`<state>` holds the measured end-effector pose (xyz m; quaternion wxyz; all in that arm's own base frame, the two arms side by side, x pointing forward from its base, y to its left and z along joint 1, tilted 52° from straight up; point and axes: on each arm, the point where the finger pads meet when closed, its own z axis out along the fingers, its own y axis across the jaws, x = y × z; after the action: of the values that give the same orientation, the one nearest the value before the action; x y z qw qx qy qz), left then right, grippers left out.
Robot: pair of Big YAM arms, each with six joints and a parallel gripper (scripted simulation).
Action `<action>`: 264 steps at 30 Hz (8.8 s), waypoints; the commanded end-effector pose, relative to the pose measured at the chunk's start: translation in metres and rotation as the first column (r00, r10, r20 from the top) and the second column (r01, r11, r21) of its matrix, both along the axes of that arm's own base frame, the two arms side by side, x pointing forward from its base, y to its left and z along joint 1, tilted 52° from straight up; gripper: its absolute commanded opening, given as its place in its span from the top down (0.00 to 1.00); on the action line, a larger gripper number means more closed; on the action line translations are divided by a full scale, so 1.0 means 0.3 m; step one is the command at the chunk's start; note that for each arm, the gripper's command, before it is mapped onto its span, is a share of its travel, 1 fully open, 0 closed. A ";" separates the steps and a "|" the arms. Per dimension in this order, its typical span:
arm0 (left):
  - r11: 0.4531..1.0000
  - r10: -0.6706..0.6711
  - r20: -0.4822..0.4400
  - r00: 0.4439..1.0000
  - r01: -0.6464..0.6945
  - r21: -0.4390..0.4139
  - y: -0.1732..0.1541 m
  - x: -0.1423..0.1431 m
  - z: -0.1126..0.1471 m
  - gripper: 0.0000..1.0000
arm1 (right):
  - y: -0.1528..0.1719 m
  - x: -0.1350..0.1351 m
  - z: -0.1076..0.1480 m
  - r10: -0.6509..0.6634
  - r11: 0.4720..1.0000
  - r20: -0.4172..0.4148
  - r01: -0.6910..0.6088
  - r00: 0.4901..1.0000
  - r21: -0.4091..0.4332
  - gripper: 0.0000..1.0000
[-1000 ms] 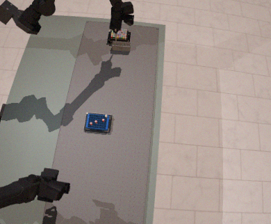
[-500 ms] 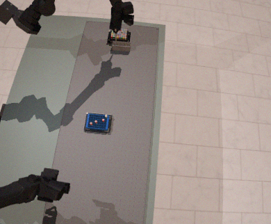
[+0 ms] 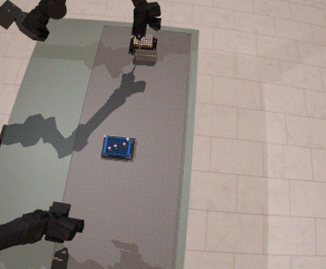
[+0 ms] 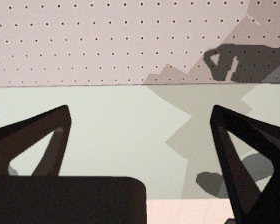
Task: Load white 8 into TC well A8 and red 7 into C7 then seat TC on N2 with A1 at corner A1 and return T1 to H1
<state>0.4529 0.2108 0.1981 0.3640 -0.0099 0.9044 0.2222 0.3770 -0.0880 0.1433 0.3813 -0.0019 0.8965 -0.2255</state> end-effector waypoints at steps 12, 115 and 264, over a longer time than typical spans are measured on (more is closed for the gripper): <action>1.000 -0.001 0.019 1.000 0.001 0.009 0.004 0.014 0.030 0.93 | 0.002 0.007 0.015 0.011 1.000 -0.001 -0.011 1.000 -0.010 0.00; 1.000 0.002 0.008 1.000 -0.002 0.009 0.050 0.063 -0.046 0.93 | 0.002 0.007 0.015 0.011 1.000 -0.001 -0.011 1.000 -0.010 0.00; 1.000 0.003 0.013 1.000 -0.003 0.011 0.102 0.145 -0.118 0.93 | 0.002 0.007 0.015 0.011 1.000 -0.001 -0.011 1.000 -0.010 0.00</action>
<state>0.4904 0.2326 0.1633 0.3680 -0.0099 0.9023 0.2245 0.3770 -0.0880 0.1433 0.3813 -0.0019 0.8965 -0.2255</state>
